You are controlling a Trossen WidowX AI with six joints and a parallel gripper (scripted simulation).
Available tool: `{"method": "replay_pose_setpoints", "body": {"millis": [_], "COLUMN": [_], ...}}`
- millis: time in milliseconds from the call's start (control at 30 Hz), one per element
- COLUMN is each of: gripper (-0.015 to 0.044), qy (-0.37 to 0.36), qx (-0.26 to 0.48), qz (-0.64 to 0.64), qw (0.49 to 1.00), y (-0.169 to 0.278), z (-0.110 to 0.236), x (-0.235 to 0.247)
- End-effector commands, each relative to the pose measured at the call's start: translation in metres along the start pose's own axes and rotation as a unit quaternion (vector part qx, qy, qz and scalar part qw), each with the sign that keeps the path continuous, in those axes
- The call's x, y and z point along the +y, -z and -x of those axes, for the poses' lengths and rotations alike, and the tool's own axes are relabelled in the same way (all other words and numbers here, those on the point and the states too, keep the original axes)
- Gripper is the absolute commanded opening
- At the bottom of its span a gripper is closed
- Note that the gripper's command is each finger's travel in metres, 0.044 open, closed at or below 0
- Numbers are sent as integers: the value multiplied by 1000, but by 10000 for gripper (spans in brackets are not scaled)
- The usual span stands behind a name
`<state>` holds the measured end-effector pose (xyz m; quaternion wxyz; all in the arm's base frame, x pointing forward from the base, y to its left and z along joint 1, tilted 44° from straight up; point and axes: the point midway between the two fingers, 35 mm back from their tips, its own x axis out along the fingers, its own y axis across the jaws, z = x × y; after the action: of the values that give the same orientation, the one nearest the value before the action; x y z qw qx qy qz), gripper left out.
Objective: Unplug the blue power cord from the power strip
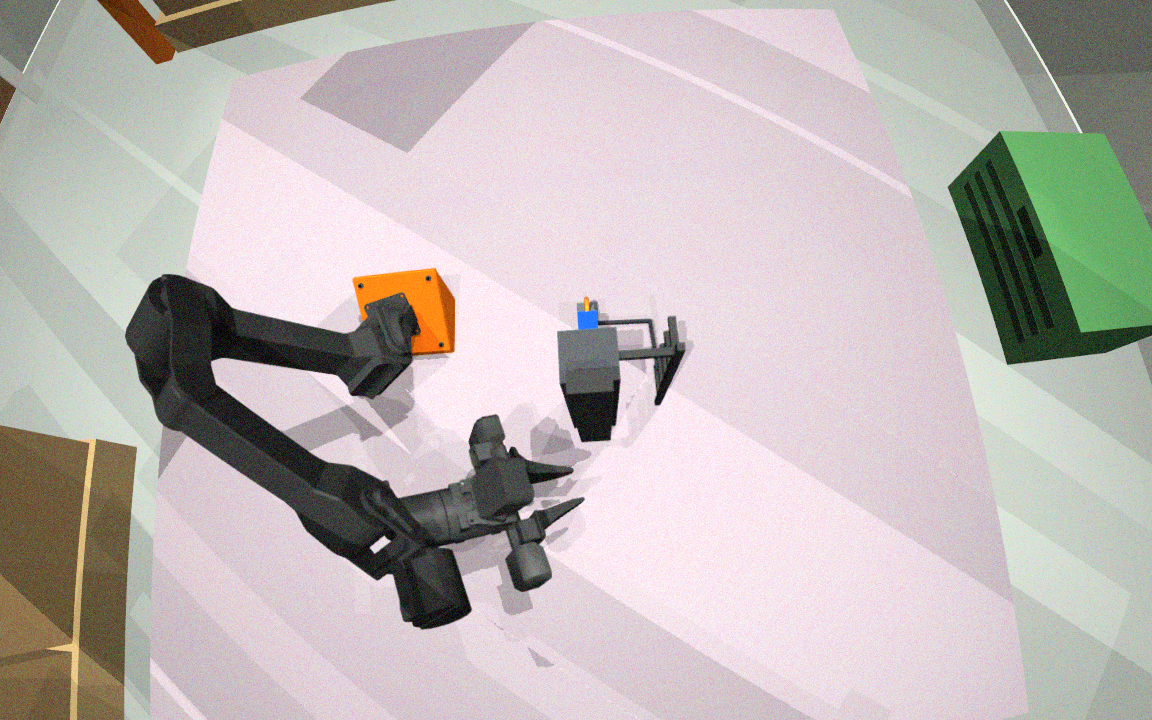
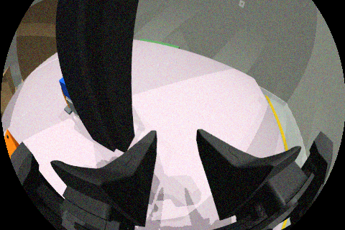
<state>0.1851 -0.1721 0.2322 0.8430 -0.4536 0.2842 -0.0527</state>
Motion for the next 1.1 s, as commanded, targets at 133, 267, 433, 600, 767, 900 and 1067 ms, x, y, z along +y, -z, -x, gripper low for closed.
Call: {"method": "replay_pose_setpoints", "body": {"millis": [133,267,433,600,767,900,1067], "gripper": [160,160,160,160,160,160,160], "qy": [16,26,37,45,48,48,34], "qx": [-8,-15,-29,-49,-71,-90,-126], "qz": [-11,-18,-31,-50,-73,-94,-110], "qw": [1000,999,998,997,994,990,985], "y": [-21,-34,-56,-84,-116,-145,-186], "z": [-24,-37,-55,-73,-90,-103,-105], "x": [-39,-56,-73,-86,-93,-94,-85]}}
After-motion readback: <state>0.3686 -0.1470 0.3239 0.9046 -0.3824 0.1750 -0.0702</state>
